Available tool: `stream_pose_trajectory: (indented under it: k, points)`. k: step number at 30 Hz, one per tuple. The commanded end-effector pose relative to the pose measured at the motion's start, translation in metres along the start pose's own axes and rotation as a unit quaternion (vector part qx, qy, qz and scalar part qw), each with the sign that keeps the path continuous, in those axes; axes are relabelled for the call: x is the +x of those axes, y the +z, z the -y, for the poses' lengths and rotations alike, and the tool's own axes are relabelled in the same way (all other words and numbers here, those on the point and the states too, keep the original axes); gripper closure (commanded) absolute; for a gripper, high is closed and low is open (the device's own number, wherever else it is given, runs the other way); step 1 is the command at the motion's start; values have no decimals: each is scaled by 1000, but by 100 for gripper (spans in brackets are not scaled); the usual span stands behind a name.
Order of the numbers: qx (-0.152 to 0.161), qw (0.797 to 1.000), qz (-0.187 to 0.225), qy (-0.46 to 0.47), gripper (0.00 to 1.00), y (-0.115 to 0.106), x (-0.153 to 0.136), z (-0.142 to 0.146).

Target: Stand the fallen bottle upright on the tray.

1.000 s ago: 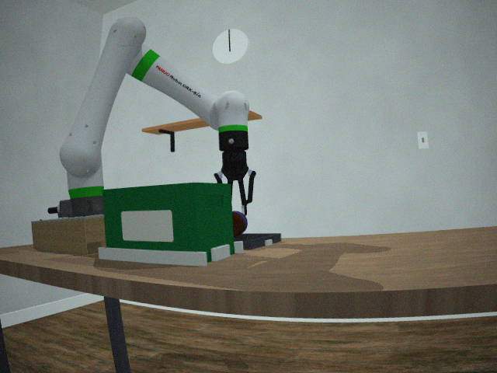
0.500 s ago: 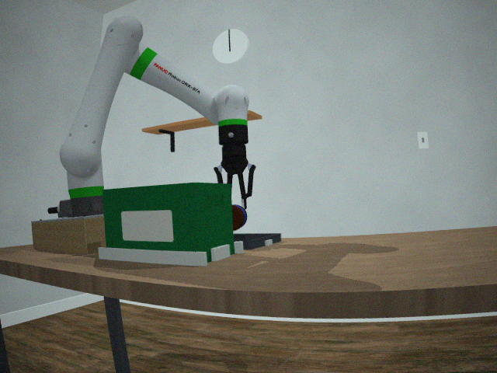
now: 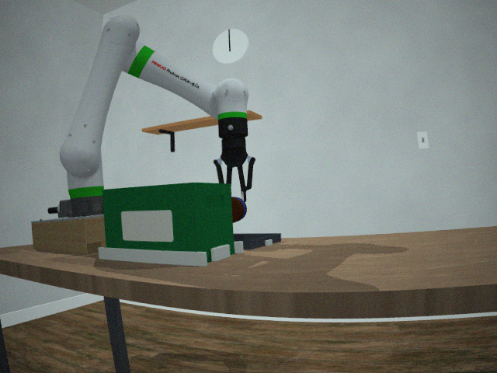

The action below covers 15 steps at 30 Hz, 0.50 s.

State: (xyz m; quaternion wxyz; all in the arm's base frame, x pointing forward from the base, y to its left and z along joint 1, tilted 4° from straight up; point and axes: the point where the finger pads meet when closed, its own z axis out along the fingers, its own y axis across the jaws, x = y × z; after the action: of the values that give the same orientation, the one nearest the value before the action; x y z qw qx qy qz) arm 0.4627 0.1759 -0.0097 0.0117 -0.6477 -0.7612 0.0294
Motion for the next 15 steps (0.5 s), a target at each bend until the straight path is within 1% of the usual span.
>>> stream_pose_trajectory:
  k: [1,15]
  points:
    - [0,1000,0,0,100,-5,0,0]
    - [0,1000,0,0,100,-28,0,0]
